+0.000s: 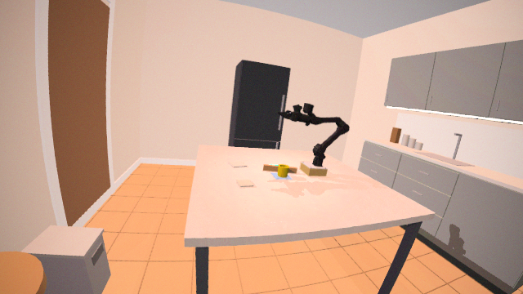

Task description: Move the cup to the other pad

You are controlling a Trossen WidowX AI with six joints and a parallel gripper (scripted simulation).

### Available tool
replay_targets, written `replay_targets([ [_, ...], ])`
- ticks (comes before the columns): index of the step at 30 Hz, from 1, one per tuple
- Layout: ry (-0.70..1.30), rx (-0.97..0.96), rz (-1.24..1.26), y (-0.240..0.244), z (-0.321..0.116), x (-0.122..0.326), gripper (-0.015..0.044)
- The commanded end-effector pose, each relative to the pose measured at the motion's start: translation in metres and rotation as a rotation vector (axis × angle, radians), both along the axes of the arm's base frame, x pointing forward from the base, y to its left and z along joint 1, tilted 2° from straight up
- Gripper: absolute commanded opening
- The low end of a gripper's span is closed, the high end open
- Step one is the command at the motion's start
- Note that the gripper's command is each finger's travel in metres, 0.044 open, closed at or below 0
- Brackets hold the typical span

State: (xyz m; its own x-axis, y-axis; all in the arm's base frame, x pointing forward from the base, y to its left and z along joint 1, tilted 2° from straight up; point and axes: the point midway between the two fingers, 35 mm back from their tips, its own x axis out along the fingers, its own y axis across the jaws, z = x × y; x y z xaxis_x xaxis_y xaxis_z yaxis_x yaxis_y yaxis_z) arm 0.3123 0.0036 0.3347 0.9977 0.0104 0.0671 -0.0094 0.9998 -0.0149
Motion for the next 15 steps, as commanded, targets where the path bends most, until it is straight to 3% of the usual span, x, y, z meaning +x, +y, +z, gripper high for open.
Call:
replay_targets([
  [1, 0.015, 0.016, 0.004, 0.001, -0.003, 0.002, 0.0374],
  [9, 0.647, 0.614, -0.05, 0.045, -0.124, 0.029, 0.0167],
  [15, 0.967, 0.86, -0.262, 0.066, -0.184, 0.017, 0.0167],
])
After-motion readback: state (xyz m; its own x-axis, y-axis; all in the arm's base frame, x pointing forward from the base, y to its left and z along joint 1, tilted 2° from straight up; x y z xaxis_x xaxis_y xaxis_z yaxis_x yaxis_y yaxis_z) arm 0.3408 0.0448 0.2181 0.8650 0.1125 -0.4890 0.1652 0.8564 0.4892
